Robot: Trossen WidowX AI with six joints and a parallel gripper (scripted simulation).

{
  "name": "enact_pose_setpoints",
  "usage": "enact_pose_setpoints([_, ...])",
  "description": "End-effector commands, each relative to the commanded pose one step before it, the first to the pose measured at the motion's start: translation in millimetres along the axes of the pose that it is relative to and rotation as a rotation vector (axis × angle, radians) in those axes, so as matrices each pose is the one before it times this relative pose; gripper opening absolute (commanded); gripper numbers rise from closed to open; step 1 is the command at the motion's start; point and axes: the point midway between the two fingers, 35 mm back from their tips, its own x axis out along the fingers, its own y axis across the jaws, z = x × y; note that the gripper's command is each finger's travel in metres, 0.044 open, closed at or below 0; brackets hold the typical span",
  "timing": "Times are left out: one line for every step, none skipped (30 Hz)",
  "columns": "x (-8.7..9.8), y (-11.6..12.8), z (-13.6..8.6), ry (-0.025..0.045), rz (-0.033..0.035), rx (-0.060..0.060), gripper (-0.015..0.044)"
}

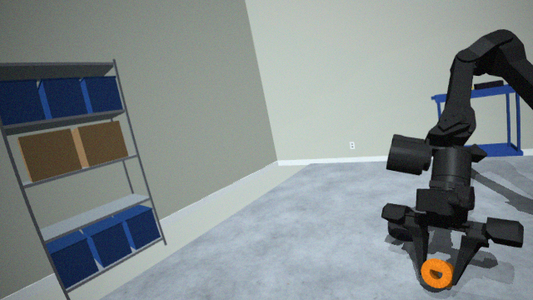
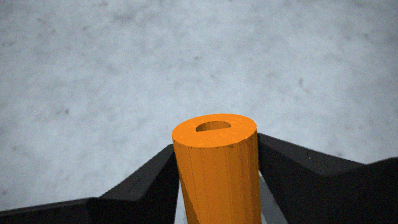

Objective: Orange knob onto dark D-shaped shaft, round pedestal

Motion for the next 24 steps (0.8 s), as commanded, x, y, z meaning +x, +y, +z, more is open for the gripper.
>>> enact_pose_setpoints([-2.85, 0.77, -3.22, -0.06429, -0.00056, -0.0053, 0.0179])
enact_pose_setpoints([-0.76, 0.03, -0.86, -0.01719, 0.00014, -0.0001, 0.0179])
enact_pose_setpoints([-0.76, 0.03, -0.86, -0.01719, 0.00014, -0.0001, 0.0179])
enact_pose_setpoints([-0.76, 0.03, -0.86, -0.01719, 0.00014, -0.0001, 0.0179])
enact_pose_setpoints([-0.76, 0.03, -0.86, -0.01719, 0.00014, -0.0001, 0.0179])
enact_pose_setpoints([-0.76, 0.03, -0.86, -0.01719, 0.00014, -0.0001, 0.0179])
enact_pose_setpoints([-0.76, 0.04, -0.86, -0.01719, 0.00015, -0.0001, 0.0179])
enact_pose_setpoints([-0.76, 0.04, -0.86, -0.01719, 0.00015, -0.0001, 0.0179])
enact_pose_setpoints([-0.76, 0.04, -0.86, -0.01719, 0.00015, -0.0001, 0.0179])
enact_pose_setpoints([-0.77, 0.04, -0.86, -0.01719, 0.00015, -0.0001, 0.0179])
enact_pose_setpoints([-0.77, 0.04, -0.86, -0.01719, 0.00016, -0.0001, 0.0179])
enact_pose_setpoints([-0.77, 0.05, -0.86, -0.01719, 0.00016, -0.0001, 0.0179])
enact_pose_setpoints([-0.77, 0.05, -0.86, -0.01719, 0.00016, -0.0001, 0.0179])
enact_pose_setpoints([-0.77, 0.05, -0.86, -0.01719, 0.00017, -0.0001, 0.0179])
enact_pose_setpoints([-0.77, 0.05, -0.86, -0.01719, 0.00017, -0.0001, 0.0179])
enact_pose_setpoints([-0.77, 0.05, -0.85, -0.01720, 0.00017, -0.0001, 0.0179])
enact_pose_setpoints([-0.77, 0.05, -0.85, -0.01720, 0.00017, -0.0001, 0.0179])
enact_pose_setpoints([-0.77, 0.06, -0.85, -0.01720, 0.00018, -0.0001, 0.0179])
enact_pose_setpoints([-0.77, 0.06, -0.85, -0.01720, 0.00018, -0.0001, 0.0179])
enact_pose_setpoints([-0.77, 0.06, -0.85, -0.01720, 0.00018, -0.0001, 0.0179])
enact_pose_setpoints([-0.77, 0.06, -0.85, -0.01720, 0.00018, -0.0001, 0.0179])
enact_pose_setpoints([-0.77, 0.06, -0.84, -0.01721, 0.00019, -0.0001, 0.0179])
enact_pose_setpoints([-0.77, 0.06, -0.84, -0.01721, 0.00019, -0.0001, 0.0179])
enact_pose_setpoints([-0.77, 0.06, -0.84, -0.01721, 0.00019, -0.0001, 0.0179])
